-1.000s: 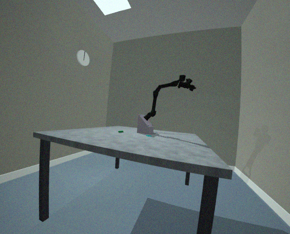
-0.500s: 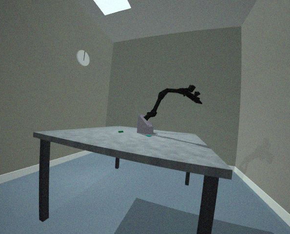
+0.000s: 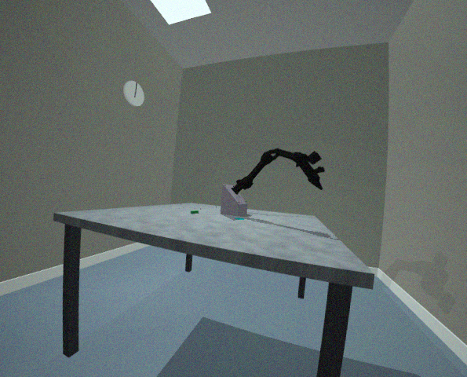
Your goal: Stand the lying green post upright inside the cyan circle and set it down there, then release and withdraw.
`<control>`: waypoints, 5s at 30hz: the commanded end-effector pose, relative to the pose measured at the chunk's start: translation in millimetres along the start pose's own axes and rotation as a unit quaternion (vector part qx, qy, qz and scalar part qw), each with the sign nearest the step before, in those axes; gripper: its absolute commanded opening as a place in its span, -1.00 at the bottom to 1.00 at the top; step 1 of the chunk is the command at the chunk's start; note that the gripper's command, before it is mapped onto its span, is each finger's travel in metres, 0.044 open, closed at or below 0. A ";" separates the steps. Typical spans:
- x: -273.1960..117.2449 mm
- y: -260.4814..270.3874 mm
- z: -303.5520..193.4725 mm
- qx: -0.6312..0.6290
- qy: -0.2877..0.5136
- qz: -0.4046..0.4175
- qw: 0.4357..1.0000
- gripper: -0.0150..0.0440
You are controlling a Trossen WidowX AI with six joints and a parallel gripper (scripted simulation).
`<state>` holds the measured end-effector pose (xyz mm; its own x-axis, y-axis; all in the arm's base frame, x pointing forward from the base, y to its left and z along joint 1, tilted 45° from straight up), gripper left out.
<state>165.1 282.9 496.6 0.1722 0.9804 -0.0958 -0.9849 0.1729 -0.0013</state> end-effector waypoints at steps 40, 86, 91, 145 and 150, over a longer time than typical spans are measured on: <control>-193.2 -324.7 -401.9 0.332 0.350 -0.270 0.834 0.30; -317.6 -178.9 -712.1 0.661 0.241 -0.251 0.665 0.30; -317.6 -178.9 -712.1 0.661 0.241 -0.251 0.665 0.21; -390.5 -181.5 -655.0 0.656 0.245 -0.257 0.666 -0.42; -398.6 -179.9 -646.5 0.658 0.245 -0.255 0.665 -0.42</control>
<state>263.7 -194.0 -116.7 0.1347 0.6756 -0.7248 0.1292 0.7133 0.6889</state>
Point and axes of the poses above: the point midway between the two fingers, 35 mm back from their tips, its own x axis out along the fingers, its own y axis across the jaws, z = x × y, the point moved 5 cm from there along -x, back along the fingers, and after that the axes turned 5 degrees about -x, right-handed, at the moved point
